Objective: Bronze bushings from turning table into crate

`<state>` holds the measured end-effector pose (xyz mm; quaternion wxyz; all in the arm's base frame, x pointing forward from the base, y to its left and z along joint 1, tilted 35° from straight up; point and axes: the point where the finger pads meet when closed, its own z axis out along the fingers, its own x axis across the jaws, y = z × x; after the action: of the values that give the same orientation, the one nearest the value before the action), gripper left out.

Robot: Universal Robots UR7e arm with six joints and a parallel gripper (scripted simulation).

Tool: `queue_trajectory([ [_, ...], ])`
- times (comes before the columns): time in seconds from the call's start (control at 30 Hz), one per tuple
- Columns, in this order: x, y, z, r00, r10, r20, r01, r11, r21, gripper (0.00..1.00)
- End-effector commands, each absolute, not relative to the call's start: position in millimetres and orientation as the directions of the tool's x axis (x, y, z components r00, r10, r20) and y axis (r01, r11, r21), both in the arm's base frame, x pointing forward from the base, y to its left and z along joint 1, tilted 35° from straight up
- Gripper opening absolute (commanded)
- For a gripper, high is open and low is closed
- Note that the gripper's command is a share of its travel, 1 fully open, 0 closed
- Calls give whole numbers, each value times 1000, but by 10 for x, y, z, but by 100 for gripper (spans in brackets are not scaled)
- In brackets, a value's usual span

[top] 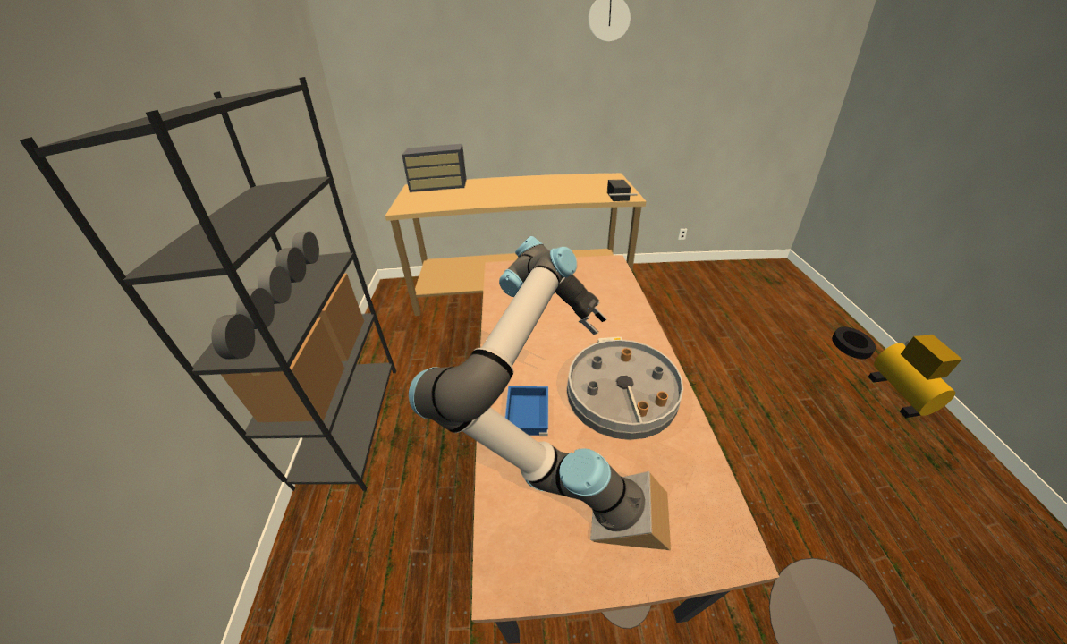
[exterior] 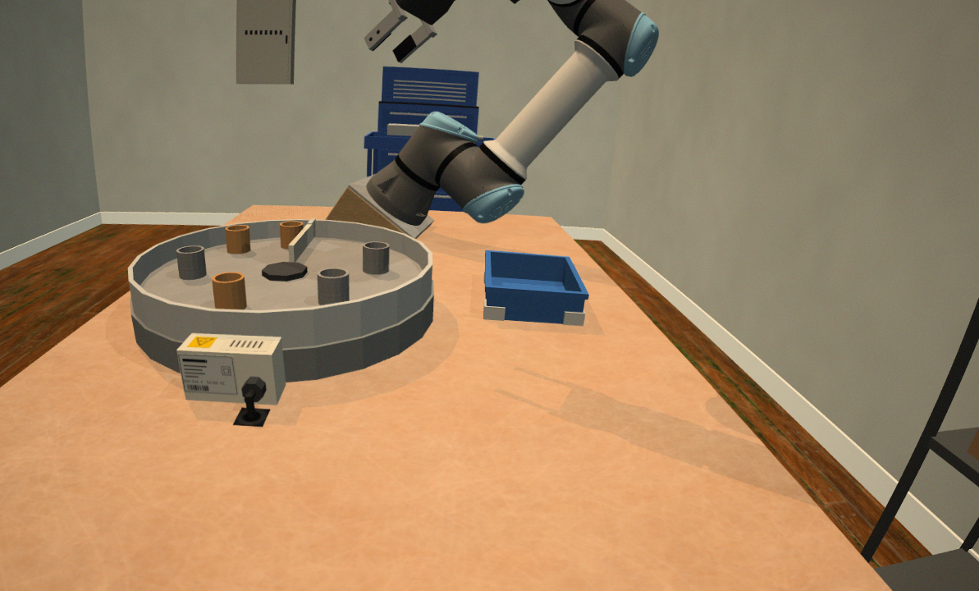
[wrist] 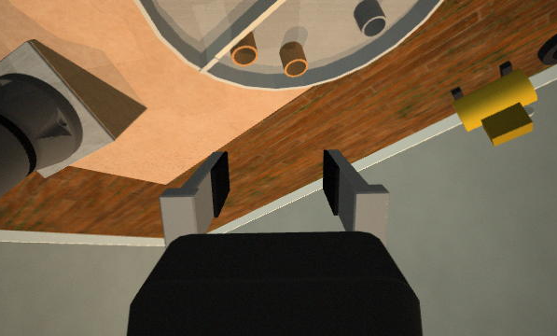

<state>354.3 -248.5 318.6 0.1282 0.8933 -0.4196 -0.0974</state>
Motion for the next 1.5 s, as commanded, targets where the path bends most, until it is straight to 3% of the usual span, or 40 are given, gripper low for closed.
queue_trajectory([
  [0.0, 3508, -2396, 3370, 629, -775, -65, -725, -614, 311, 100],
  [0.1, 3454, -2254, 3643, 629, -775, -65, -725, -614, 311, 100],
  [0.5, 3454, -2254, 3643, 629, -775, -65, -725, -614, 311, 100],
  [0.67, 3455, -2254, 3643, 611, -783, -120, -776, -622, 106, 100],
  [1.07, 3455, -2254, 3643, 611, -783, -120, -776, -622, 106, 100],
  [1.23, 3453, -2256, 3645, 599, -780, -178, -800, -592, -100, 100],
  [1.47, 3453, -2256, 3645, 599, -780, -178, -800, -592, -100, 100],
])
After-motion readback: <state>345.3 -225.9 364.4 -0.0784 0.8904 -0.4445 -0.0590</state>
